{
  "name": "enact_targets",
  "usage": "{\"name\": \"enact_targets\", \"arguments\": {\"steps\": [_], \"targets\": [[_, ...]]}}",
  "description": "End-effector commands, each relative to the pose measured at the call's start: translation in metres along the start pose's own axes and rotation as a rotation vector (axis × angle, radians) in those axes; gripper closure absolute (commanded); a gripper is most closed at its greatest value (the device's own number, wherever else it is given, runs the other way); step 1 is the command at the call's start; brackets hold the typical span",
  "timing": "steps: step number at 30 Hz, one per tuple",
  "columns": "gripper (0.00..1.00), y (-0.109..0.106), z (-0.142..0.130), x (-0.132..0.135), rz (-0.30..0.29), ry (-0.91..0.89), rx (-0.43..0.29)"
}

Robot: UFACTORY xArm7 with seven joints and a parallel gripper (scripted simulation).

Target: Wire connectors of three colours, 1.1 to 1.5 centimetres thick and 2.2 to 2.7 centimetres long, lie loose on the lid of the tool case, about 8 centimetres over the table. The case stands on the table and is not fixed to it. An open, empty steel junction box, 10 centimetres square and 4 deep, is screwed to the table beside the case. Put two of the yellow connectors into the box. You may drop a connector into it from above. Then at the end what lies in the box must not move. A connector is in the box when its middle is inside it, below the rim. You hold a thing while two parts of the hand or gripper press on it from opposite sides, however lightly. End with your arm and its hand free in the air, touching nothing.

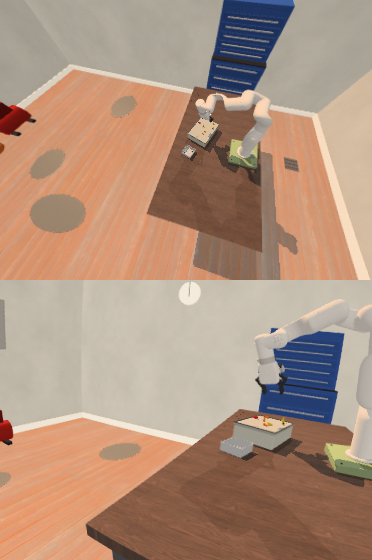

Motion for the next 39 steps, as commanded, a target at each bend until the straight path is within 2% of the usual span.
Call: {"name": "enact_targets", "arguments": {"steps": [1, 4, 6, 11, 17, 31, 39], "targets": [[0.0, 0.008, 0.045, -0.004, 0.043, 0.054, -0.181], [0.0, 0.012, 0.067, -0.004, 0.073, 0.092, -0.251], [0.0, 0.012, 0.067, -0.004, 0.073, 0.092, -0.251], [0.0, 0.016, 0.095, -0.003, 0.116, 0.143, -0.331], [0.0, 0.02, 0.113, -0.002, 0.145, 0.176, -0.377], [0.0, 0.022, 0.117, -0.002, 0.153, 0.184, -0.389], [0.0, 0.043, 0.105, -0.009, 0.155, 0.177, -0.395]]}}
Point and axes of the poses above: the point where the finger pads meet when closed, its own y axis out along the fingers, its own x axis across the jaws, z = x × y, the point moved 5 cm from there along -y, back along the fingers, and after that the axes turned 4 degrees about -y, right-handed, at the moved point
